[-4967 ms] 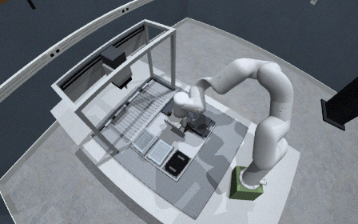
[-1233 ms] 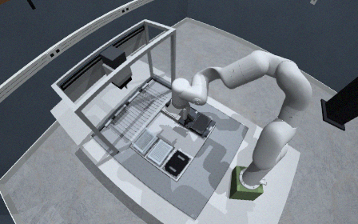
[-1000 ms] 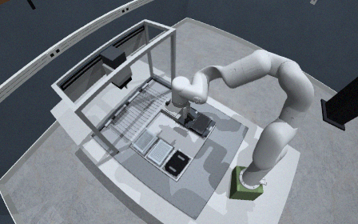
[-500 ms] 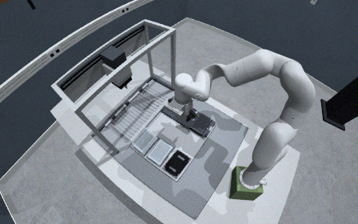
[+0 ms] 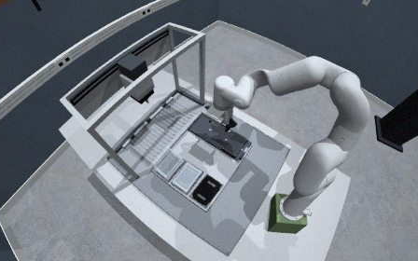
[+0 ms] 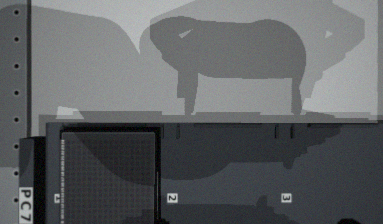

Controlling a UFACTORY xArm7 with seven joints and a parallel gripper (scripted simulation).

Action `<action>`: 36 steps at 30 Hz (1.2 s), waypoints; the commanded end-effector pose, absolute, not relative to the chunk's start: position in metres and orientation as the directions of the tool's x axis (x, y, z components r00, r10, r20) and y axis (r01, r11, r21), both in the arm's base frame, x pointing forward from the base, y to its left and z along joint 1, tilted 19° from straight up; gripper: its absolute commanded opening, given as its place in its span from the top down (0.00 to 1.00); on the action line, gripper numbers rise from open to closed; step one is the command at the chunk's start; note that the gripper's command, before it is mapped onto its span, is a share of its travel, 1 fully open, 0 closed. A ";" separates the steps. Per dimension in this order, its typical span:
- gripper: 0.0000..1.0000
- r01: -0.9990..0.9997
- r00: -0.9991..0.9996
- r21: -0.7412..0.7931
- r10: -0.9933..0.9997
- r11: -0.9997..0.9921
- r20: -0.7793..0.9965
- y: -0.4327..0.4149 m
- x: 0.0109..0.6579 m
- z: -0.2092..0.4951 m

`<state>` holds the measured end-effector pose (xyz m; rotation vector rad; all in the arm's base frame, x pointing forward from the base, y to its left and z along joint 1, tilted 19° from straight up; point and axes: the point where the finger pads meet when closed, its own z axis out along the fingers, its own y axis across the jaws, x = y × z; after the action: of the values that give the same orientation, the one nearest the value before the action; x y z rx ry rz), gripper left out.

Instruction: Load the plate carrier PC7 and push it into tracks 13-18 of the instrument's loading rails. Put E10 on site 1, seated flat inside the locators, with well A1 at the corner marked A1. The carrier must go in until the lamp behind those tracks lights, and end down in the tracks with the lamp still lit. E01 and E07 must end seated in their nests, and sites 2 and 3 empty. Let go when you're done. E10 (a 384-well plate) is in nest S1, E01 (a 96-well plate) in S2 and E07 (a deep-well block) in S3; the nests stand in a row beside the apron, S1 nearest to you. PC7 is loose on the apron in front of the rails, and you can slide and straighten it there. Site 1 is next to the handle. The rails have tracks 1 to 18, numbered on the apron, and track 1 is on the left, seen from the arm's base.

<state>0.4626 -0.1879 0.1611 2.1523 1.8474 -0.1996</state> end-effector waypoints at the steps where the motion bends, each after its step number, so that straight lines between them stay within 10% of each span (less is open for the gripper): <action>1: 0.00 0.982 0.163 0.138 0.942 -0.127 -0.293 -0.212 0.461 0.171; 36: 0.00 0.982 0.163 0.138 0.942 -0.127 -0.294 -0.294 0.446 0.196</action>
<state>0.4449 -0.2933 0.1938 2.1524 1.8511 -0.1970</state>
